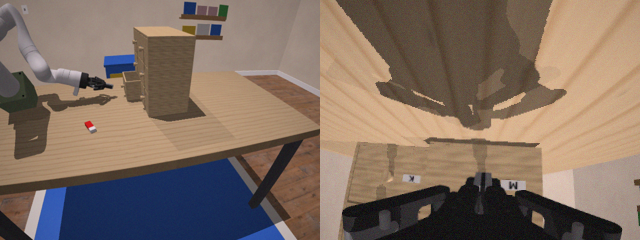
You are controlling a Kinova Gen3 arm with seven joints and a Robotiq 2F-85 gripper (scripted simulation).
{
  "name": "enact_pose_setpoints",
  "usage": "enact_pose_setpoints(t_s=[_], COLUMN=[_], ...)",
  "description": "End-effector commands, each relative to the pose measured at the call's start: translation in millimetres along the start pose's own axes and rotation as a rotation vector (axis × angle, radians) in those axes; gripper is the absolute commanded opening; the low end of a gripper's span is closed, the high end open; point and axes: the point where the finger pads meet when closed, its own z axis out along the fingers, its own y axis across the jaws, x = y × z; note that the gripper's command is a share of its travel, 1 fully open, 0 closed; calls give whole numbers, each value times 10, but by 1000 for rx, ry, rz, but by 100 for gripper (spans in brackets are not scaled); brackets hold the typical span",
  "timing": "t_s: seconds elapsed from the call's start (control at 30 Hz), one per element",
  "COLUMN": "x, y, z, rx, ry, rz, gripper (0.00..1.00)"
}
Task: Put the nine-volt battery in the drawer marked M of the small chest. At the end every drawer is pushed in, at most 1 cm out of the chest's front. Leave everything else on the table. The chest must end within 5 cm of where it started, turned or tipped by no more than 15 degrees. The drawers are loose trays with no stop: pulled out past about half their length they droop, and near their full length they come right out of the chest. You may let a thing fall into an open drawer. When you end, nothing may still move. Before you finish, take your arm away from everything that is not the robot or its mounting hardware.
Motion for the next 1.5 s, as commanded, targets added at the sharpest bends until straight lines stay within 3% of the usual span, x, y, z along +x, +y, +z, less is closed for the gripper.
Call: enact_pose_setpoints(t_s=[0.0,1.03,1.47], x=[-8,-17,-52], y=[3,3,3], z=[-1,26,119], rx=[0,0,0], ry=[-1,-1,-1], rz=[1,1,1], gripper=[0,0,0])
